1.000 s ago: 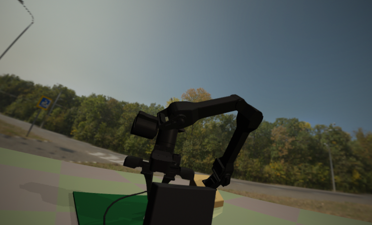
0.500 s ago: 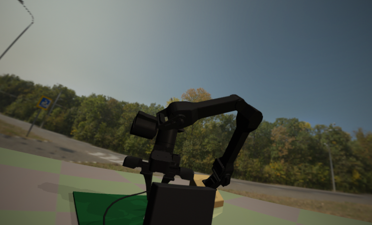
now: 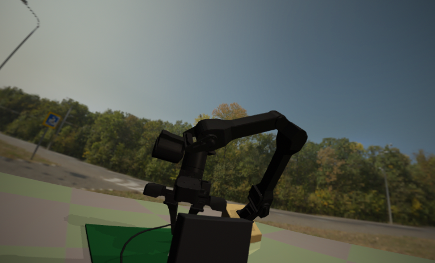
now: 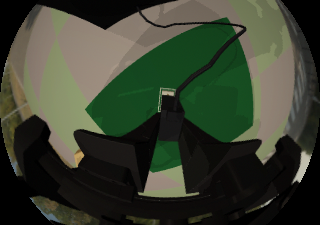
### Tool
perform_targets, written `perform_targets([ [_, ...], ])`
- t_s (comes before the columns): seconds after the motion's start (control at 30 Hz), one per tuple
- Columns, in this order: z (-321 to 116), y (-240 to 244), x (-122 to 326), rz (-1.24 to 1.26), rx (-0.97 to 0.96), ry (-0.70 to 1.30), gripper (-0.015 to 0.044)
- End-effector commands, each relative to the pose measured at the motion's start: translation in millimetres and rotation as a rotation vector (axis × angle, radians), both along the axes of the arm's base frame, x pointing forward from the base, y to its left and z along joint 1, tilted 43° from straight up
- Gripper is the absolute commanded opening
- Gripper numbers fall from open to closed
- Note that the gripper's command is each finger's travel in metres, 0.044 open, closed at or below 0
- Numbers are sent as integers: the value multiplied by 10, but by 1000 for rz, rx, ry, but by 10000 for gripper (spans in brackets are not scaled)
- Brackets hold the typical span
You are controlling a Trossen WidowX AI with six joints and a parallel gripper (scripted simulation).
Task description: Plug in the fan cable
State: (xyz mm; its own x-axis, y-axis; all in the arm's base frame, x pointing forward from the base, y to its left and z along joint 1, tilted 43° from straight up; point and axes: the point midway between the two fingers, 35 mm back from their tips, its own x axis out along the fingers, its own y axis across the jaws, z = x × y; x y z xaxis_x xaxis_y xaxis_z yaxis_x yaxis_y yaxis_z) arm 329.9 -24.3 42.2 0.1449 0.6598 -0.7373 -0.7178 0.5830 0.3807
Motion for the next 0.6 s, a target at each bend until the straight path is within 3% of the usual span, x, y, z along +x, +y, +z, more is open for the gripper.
perform_targets([
  [0.0, -9, 18, -15, -3, 7, 5, 0],
  [0.57, -28, 34, -27, -6, 7, 7, 0],
])
